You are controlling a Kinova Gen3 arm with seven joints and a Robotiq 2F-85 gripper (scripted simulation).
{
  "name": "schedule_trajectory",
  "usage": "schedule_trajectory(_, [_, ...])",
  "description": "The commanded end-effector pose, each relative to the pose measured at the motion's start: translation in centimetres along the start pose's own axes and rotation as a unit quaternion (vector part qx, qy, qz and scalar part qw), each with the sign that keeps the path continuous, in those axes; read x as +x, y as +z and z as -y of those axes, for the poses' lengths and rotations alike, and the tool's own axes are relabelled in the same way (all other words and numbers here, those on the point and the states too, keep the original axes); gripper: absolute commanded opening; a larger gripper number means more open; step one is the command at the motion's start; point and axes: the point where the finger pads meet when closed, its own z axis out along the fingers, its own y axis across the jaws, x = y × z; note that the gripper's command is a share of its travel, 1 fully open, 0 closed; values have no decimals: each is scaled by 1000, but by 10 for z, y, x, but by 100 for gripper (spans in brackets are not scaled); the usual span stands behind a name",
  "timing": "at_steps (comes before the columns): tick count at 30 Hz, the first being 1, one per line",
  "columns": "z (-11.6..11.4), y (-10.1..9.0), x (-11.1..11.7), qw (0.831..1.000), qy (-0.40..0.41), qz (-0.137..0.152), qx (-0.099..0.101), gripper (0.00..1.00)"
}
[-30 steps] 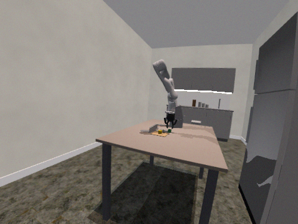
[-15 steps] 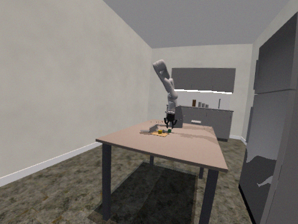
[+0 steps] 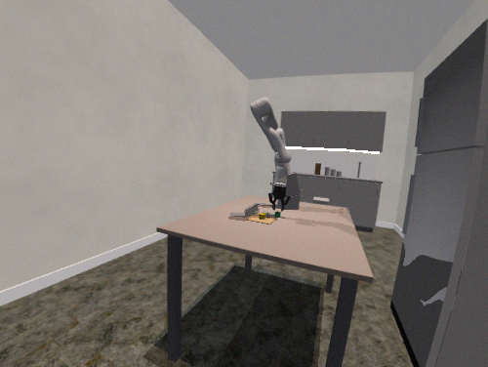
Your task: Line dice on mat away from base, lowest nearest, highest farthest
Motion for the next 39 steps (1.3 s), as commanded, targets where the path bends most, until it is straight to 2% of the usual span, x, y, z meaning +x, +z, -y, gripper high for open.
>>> schedule_trajectory(1, [0,0,0,1000,0,-1,0,46])
schedule_trajectory(14, [0,2,0,1000,0,-1,0,46])
schedule_trajectory(28, [0,28,0,1000,0,-1,0,46])
schedule_trajectory(39, [0,36,0,1000,0,-1,0,46])
